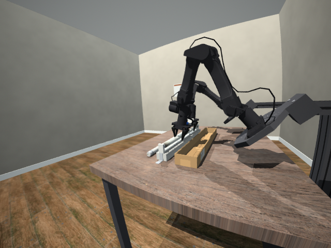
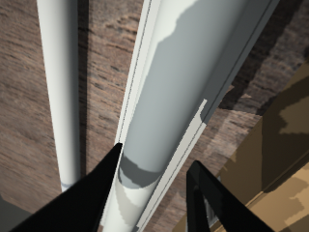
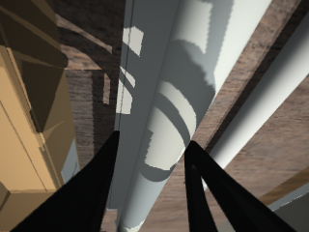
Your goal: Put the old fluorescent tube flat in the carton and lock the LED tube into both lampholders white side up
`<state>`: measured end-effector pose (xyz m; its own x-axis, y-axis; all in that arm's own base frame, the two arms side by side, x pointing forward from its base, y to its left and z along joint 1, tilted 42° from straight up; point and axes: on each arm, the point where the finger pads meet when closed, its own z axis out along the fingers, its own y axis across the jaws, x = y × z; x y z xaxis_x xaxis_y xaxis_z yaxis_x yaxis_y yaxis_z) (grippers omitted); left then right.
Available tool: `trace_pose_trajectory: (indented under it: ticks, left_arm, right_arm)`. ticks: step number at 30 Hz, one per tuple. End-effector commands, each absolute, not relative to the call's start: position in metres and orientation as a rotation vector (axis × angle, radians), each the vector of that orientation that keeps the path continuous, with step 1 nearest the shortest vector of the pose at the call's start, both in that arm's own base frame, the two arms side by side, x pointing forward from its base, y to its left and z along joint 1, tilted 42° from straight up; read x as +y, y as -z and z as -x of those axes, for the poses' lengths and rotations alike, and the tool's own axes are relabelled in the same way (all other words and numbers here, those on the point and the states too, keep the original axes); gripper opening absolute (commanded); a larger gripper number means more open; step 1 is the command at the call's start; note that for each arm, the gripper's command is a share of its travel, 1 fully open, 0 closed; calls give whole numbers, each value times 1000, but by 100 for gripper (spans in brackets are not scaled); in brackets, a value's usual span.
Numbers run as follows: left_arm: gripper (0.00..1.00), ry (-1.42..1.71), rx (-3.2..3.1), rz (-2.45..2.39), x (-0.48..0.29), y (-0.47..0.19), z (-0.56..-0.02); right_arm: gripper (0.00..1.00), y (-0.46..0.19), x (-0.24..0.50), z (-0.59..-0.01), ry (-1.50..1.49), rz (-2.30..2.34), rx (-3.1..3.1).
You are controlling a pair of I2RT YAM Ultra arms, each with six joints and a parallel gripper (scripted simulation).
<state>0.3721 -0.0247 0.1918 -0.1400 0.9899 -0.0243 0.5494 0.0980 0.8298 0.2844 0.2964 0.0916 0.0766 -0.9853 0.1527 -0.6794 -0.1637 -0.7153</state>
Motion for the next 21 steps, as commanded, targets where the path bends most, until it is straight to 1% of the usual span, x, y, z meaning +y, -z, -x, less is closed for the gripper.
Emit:
trace_pose_trajectory:
  ticks: [1, 13, 14, 17, 20, 21]
  left_arm:
    - [49, -930, 1716, -1486, -30, -212, -371]
    - [49, -930, 1716, -1486, -30, -212, -371]
    - [49, -927, 1747, -1481, -28, -215, -362]
    - [49, -922, 1758, -1489, -28, -216, -353]
    - [49, -929, 1723, -1465, -31, -225, -358]
    - [49, -921, 1761, -1492, -28, -218, -347]
  right_arm:
    - [49, -97, 301, -270, 834, 1919, 1615]
    - [49, -97, 302, -270, 832, 1917, 1613]
    - [49, -118, 307, -270, 843, 1870, 1622]
    - [49, -124, 307, -263, 846, 1874, 1626]
    - [49, -121, 312, -264, 822, 1878, 1610]
    - [49, -125, 305, -258, 853, 1880, 1628]
